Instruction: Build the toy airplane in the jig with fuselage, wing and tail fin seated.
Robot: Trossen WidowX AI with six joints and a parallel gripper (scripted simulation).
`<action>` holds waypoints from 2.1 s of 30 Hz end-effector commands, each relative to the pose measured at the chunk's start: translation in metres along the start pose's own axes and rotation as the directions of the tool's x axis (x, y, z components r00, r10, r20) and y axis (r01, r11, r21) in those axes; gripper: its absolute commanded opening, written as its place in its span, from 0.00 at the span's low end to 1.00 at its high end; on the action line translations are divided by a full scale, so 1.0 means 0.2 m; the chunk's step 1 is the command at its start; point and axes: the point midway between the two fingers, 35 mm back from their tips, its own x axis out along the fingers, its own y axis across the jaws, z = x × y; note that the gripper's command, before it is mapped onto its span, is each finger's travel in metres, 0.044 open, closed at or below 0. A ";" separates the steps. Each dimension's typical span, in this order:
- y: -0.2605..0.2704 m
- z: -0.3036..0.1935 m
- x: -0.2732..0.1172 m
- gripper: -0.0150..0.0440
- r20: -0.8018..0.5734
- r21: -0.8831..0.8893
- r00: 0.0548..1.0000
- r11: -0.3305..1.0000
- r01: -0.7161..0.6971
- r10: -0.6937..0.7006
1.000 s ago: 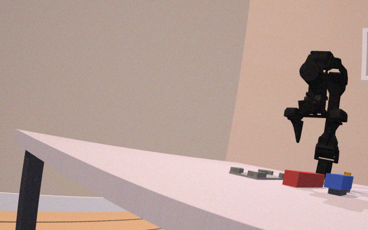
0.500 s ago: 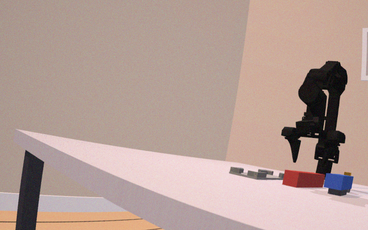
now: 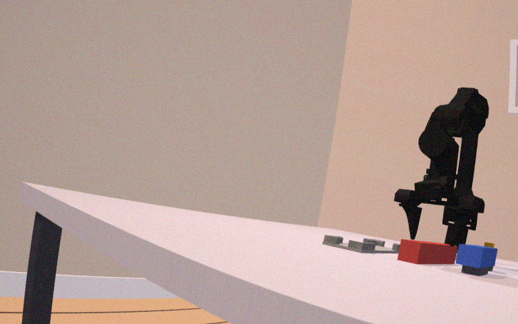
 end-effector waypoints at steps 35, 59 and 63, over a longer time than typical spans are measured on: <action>0.00 -0.01 0.16 0.44 -0.003 0.005 1.000 1.000 0.004 -0.004; 0.00 0.03 -0.18 0.25 -0.002 0.005 1.000 1.000 0.004 -0.004; 0.00 0.03 -0.24 0.25 -0.002 0.005 1.000 1.000 0.004 -0.004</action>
